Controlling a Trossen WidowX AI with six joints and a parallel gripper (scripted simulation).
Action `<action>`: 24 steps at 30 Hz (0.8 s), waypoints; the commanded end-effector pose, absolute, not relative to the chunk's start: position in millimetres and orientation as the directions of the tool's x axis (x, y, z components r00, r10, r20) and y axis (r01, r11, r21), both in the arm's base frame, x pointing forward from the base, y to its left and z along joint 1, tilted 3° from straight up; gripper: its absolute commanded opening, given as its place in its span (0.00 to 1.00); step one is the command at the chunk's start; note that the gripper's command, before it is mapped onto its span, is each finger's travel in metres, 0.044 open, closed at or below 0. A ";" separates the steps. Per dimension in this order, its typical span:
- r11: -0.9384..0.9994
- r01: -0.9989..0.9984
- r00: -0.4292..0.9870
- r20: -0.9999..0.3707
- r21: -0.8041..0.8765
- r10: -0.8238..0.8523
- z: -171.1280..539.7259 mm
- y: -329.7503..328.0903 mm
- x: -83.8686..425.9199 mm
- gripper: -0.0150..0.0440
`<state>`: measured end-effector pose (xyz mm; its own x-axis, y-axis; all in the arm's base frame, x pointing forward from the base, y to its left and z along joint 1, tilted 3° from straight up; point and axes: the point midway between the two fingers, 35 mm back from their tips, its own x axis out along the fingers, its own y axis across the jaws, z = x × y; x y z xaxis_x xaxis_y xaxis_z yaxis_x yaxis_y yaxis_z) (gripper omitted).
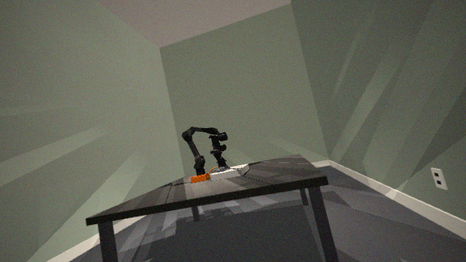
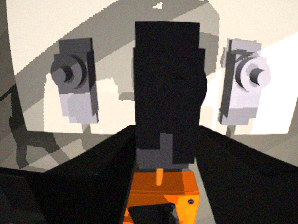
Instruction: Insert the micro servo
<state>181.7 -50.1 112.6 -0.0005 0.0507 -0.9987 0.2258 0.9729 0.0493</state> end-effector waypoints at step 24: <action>0.971 0.235 0.003 -0.999 0.048 0.048 93.4 -49.0 178.7 0.25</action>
